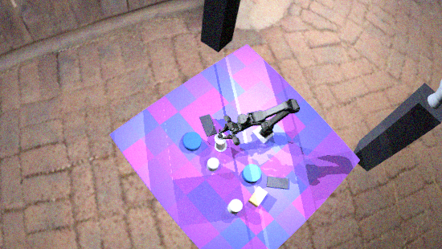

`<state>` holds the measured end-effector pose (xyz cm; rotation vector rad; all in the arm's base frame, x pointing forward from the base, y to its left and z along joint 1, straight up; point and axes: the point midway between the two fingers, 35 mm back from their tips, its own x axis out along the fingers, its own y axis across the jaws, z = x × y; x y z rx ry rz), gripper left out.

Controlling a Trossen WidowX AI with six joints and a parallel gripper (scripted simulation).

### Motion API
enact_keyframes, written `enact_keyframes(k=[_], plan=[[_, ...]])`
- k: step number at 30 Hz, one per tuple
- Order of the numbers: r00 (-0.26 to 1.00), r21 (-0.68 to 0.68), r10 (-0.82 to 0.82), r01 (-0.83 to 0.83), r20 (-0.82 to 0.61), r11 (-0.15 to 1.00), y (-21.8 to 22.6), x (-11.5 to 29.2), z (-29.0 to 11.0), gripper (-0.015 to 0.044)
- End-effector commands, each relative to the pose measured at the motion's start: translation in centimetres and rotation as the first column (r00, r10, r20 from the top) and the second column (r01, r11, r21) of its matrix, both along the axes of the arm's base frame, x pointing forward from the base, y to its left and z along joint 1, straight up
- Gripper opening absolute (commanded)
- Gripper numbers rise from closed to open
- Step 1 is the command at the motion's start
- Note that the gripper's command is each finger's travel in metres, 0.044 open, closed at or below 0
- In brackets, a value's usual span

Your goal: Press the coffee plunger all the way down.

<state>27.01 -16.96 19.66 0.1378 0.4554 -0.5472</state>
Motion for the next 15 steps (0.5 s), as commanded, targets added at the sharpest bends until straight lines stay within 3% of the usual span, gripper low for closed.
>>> enact_keyframes(k=[1, 15], plan=[[1.0, 0.012, 0.002, -0.001, -0.026, 1.0, -0.01, 0.02, -0.85, 0.0125], [1.0, 0.012, 0.002, -0.001, -0.026, 1.0, -0.09, 0.14, -0.82, 0.0125]])
